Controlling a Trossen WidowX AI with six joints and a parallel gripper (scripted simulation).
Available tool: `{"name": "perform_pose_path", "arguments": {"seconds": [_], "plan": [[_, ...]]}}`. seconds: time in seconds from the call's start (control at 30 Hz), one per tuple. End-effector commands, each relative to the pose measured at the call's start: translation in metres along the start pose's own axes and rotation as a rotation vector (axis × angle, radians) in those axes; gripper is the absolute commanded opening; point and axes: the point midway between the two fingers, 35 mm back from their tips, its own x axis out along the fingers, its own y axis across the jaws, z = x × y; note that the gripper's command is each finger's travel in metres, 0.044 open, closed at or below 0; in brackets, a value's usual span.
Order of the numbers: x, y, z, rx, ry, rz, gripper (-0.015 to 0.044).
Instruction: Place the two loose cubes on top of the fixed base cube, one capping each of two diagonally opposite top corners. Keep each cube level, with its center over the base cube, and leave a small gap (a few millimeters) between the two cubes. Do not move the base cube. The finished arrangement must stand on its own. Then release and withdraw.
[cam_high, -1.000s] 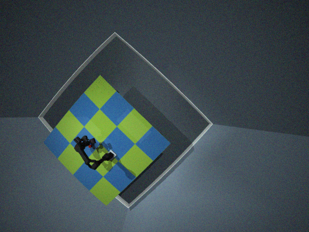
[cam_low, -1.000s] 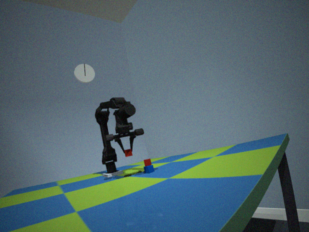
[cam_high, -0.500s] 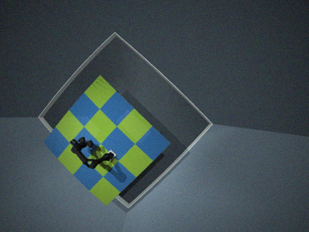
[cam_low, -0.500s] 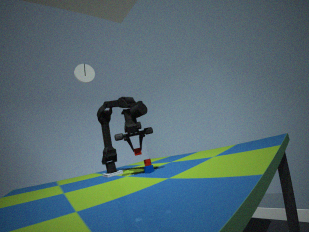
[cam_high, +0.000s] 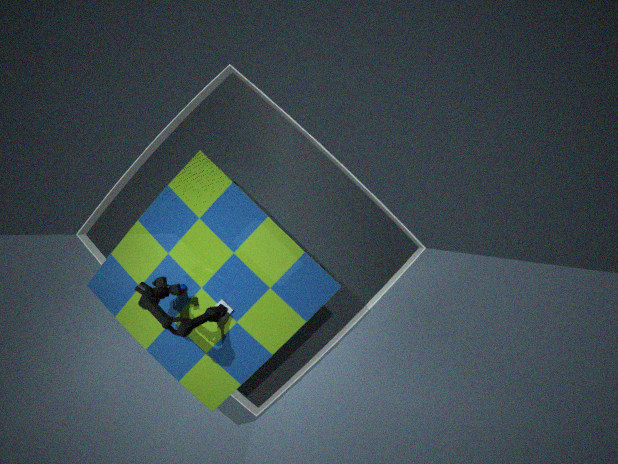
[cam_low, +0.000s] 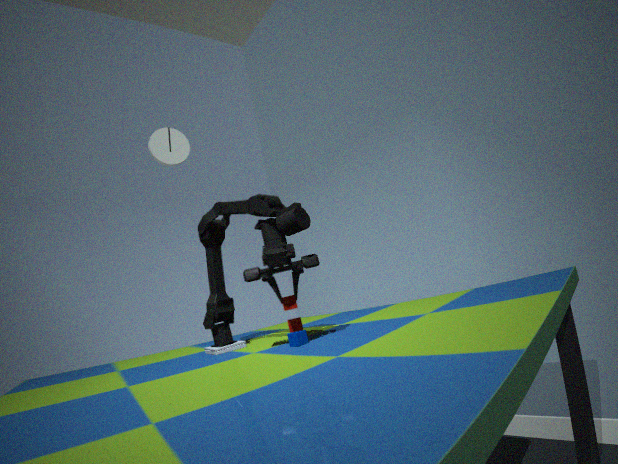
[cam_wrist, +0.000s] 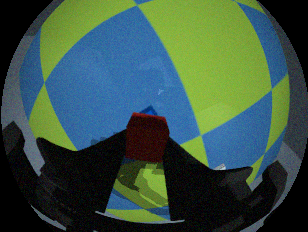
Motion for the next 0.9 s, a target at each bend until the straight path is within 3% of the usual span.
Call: {"name": "perform_pose_path", "arguments": {"seconds": [0.0, 0.87], "plan": [[0.015, -0.001, -0.002, 0.010, 0.007, -0.013, 0.0105], [0.040, -0.002, -0.002, 0.010, 0.007, -0.013, 0.0105]]}}
